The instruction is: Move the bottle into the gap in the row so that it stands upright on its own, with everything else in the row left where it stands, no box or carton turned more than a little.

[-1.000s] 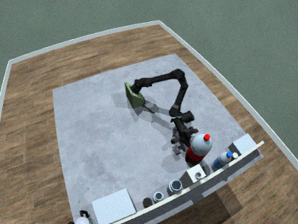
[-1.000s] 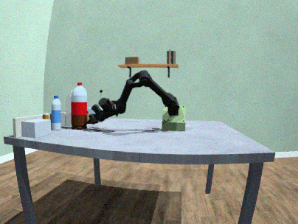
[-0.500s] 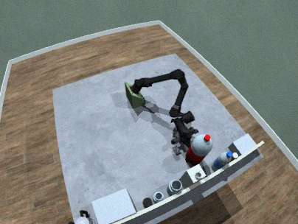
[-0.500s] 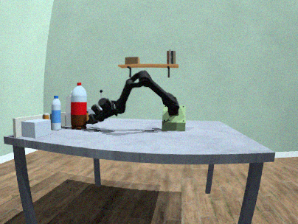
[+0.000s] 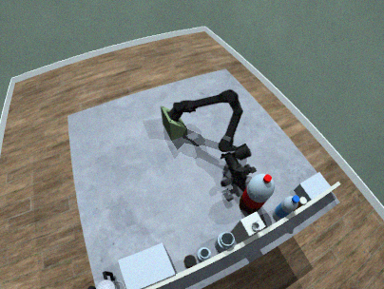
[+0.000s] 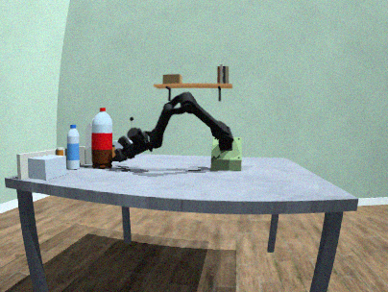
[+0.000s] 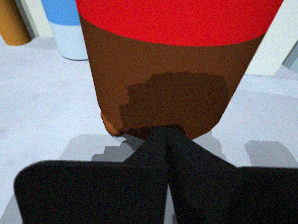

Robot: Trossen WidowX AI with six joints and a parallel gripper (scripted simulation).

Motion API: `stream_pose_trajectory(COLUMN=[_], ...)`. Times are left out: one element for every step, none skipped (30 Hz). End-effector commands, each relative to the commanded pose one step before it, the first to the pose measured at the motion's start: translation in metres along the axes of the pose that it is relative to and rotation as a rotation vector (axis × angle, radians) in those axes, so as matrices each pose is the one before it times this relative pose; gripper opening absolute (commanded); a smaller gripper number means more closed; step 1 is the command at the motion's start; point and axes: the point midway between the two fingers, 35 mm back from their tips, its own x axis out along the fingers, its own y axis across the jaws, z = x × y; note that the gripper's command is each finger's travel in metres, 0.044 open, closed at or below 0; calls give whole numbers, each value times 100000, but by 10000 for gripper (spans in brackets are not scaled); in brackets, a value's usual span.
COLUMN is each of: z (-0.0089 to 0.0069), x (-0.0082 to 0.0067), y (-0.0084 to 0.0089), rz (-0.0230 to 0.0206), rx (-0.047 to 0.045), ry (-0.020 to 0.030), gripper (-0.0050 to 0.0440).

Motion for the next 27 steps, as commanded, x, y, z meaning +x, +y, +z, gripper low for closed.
stream_pose_trajectory(z=[612, 14, 9, 9, 25, 69, 97, 73, 88, 83, 44, 1, -27, -10, 0, 0, -3, 16, 16, 9, 8, 12, 12, 11, 11, 11, 11], x=[259, 21, 21, 21, 71, 100, 153, 158, 182, 164, 60, 43, 23, 22, 0, 0, 22, 21, 21, 21, 21, 21, 21, 21, 21, 21, 21], y=[306, -9, -3, 0, -28, -22, -25, 0, -3, -5, -14, 17, 32, 14, 0, 0, 32, -2, -7, -1, 4, -1, -1, 0, 0, 0, -1], rz=[823, -7, -3, -8, -54, -2, 7, 27, 9, -10, -87, -5, 44, 32, 0, 0, 83, 17, 5, 0, 7, 0, -5, -6, -4, -2, 0], rx=[-510, 2, 4, 0, -3, -2, -4, -10, -10, 2, 37, 4, -21, -15, 0, 0, -1, -3, -2, 2, 2, 0, 0, 0, 0, 0, 0], ry=[-1177, 10, 15, -3, 45, -11, -6, 17, -4, -23, -97, -7, 47, 34, 0, 0, 5, -4, 1, 15, 12, -7, -9, -6, -5, -5, -2], gripper=[-50, -50, -50, -50, -50, -50, -50, -50, -50, -50, -50, -50, -50, -50, -50, -50, -50, -50, -50, -50, -50, -50, -50, -50, -50, -50, -50])
